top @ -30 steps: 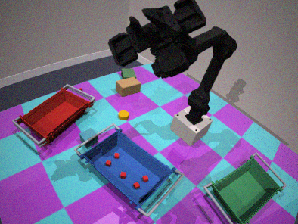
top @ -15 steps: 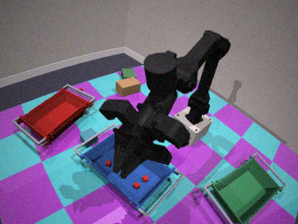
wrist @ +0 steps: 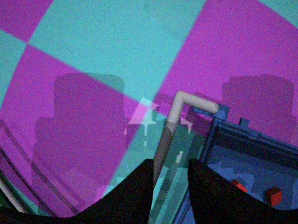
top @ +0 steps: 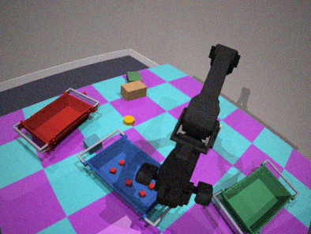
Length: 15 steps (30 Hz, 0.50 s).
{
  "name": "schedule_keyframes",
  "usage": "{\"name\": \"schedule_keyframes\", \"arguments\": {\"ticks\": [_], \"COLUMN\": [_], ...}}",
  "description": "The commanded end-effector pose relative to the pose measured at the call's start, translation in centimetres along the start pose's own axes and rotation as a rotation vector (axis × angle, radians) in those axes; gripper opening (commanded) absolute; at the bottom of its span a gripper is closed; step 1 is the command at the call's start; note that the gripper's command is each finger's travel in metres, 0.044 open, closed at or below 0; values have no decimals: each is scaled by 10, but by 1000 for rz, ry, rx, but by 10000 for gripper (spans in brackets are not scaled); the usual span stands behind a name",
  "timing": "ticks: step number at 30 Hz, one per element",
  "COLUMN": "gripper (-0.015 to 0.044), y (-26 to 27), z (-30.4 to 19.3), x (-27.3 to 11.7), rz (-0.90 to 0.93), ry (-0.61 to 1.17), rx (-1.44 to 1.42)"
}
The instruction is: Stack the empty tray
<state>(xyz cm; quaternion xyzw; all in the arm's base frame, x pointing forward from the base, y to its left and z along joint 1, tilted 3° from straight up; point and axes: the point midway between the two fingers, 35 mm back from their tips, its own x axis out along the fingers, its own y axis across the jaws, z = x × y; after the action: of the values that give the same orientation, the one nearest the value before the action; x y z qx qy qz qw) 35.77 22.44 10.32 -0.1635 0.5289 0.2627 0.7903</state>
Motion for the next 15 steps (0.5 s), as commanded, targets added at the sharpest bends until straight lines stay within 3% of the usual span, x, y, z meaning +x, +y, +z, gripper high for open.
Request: {"name": "schedule_keyframes", "arguments": {"ticks": [1,15], "gripper": [90,90], "y": [22,21], "z": [-49,-54], "x": [16,35], "rz": [-82,-82], "ry": [305,305], "rx": [309,309]}}
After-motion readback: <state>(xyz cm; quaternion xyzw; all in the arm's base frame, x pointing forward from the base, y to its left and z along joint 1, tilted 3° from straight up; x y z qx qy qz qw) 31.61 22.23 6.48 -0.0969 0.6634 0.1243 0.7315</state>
